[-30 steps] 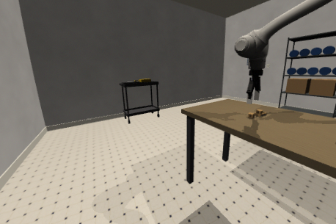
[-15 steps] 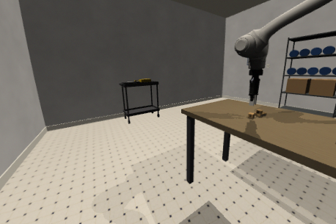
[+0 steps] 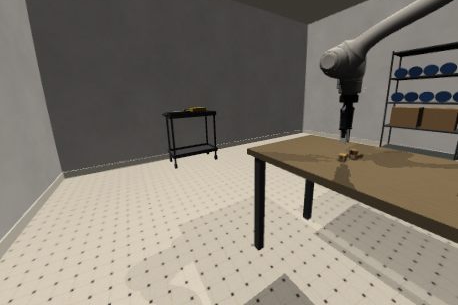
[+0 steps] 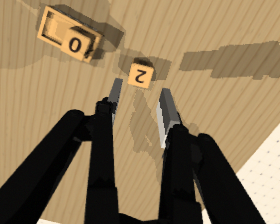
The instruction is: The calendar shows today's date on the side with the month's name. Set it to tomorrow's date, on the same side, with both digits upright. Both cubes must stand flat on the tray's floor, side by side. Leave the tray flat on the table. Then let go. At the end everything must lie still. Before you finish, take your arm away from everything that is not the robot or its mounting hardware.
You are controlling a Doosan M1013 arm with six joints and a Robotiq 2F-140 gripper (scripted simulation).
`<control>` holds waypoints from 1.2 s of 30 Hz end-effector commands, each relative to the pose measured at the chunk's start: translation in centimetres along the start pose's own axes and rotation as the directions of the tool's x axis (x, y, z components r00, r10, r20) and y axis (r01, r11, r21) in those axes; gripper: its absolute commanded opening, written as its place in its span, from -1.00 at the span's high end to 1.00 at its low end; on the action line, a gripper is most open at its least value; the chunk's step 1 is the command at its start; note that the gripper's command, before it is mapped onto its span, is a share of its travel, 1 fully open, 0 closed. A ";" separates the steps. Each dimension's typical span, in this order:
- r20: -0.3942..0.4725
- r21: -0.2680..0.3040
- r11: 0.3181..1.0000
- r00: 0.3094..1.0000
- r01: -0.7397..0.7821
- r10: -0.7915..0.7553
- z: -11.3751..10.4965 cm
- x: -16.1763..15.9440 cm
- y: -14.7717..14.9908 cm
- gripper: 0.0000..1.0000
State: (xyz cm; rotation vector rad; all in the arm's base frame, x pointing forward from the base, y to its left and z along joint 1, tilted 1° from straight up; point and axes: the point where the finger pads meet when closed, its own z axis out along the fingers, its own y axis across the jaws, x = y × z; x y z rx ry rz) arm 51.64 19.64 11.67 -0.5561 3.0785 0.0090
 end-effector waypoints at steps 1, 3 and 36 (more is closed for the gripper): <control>0.000 0.000 1.000 1.000 0.000 0.000 0.0 0.0 0.0 0.44; 0.000 0.000 1.000 1.000 0.000 0.000 0.0 0.0 0.0 0.44; 0.000 0.000 1.000 1.000 0.000 0.000 2.5 0.0 0.0 0.44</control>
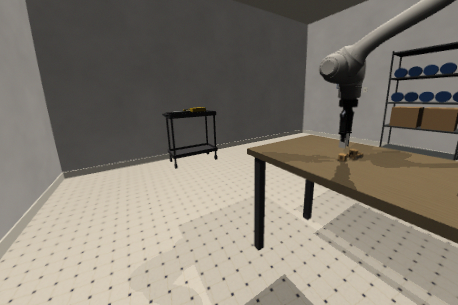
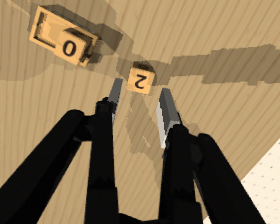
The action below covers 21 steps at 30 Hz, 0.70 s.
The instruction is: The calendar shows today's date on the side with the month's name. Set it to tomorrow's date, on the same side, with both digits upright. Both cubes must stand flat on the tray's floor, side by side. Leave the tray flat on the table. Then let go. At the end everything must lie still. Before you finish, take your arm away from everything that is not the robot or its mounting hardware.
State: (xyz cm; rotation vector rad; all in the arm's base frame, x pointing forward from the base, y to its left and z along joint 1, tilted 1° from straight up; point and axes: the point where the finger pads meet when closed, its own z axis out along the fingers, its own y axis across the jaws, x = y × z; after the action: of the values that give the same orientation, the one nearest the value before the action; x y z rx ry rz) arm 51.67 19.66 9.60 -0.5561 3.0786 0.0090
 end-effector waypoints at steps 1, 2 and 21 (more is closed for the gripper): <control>0.000 0.000 1.000 1.000 0.000 0.000 0.6 0.0 0.0 0.44; 0.000 0.000 1.000 1.000 0.000 0.000 0.6 0.0 0.0 0.44; 0.000 0.000 1.000 1.000 0.000 0.000 2.7 0.0 0.0 0.44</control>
State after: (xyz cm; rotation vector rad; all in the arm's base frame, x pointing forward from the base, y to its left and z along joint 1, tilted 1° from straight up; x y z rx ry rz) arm 51.70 19.68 7.05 -0.5561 3.0785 0.0090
